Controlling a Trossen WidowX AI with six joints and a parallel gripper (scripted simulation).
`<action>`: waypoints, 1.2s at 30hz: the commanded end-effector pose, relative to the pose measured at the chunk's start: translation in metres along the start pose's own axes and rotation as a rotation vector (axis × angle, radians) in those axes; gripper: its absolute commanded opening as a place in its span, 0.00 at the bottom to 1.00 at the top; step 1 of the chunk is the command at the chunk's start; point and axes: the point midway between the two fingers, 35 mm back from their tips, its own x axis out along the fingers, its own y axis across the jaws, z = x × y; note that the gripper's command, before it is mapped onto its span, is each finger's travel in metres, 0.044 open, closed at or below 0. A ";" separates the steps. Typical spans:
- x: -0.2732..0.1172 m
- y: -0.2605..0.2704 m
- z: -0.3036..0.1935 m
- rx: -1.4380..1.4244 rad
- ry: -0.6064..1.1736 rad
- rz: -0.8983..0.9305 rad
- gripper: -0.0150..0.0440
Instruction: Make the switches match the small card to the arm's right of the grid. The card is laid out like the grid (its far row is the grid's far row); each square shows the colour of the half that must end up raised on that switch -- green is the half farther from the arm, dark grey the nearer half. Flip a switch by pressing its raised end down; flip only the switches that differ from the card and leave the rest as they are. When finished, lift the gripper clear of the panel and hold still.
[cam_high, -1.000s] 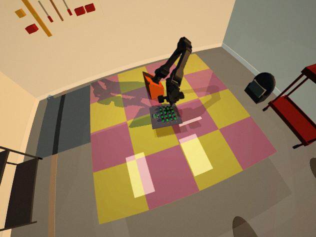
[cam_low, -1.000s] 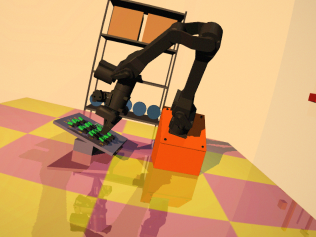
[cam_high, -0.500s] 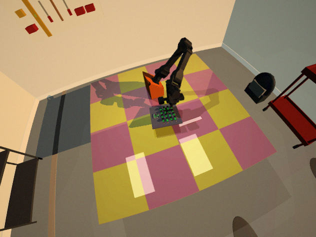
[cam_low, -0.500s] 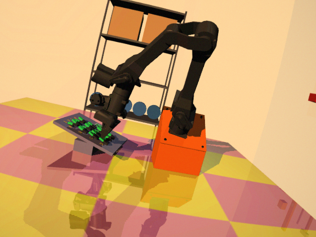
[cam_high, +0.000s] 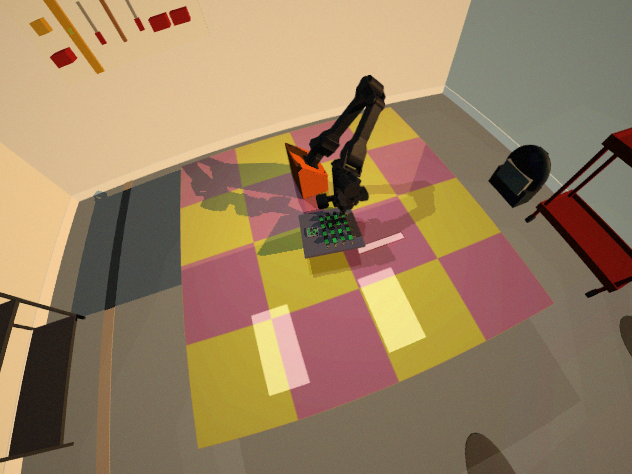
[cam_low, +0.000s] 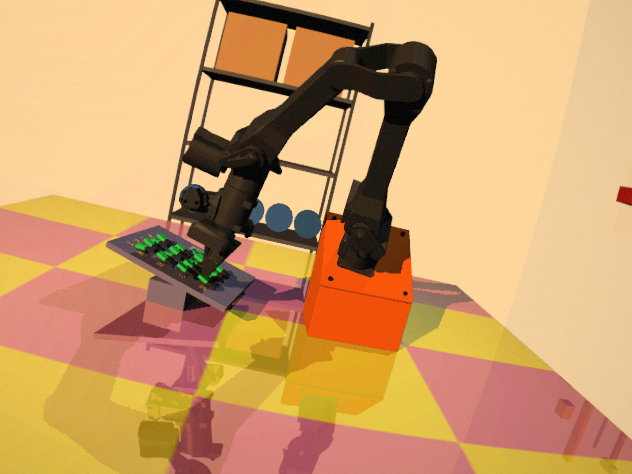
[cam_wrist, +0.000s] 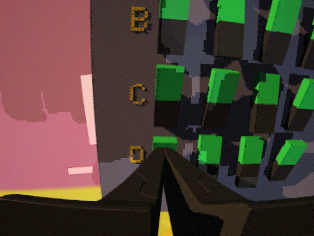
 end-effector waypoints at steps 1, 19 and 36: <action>0.001 -0.001 0.001 0.001 -0.003 -0.005 0.25; 0.003 -0.001 0.001 0.001 -0.003 -0.004 0.25; 0.005 -0.001 0.001 0.001 -0.003 -0.004 0.25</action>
